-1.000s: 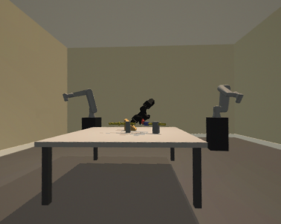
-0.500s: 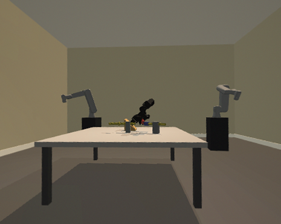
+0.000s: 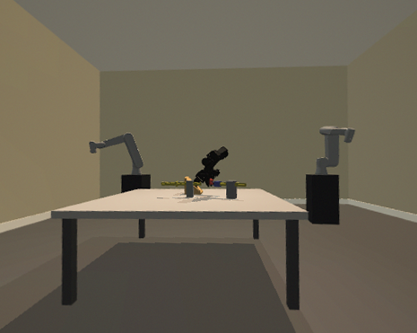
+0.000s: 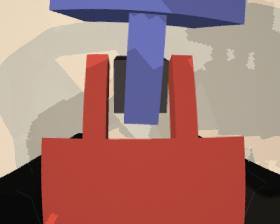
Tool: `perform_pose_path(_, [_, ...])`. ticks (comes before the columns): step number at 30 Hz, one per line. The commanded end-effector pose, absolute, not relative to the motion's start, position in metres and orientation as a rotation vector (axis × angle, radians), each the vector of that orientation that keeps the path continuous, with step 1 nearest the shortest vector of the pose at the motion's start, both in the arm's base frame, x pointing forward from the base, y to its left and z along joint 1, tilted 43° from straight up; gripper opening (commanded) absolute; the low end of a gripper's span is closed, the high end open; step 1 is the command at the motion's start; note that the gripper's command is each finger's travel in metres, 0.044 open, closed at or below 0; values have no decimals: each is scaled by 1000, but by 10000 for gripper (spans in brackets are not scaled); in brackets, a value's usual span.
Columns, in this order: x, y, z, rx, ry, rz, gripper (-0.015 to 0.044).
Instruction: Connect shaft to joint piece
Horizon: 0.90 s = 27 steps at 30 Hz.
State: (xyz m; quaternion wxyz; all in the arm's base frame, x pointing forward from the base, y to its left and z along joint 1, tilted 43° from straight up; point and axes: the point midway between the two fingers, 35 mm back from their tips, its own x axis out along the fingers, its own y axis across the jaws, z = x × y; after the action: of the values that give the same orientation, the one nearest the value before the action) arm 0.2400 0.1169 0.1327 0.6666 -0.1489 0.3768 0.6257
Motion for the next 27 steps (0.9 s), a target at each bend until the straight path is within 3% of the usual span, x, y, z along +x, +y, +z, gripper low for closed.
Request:
perform_pose_path(1, [241,118,130,-329,779,1440,0])
perform_pose_path(9, [244,119,127,-317,609,1507,0])
perform_pose_path(27, [245,120,126,-317,566,1524,0])
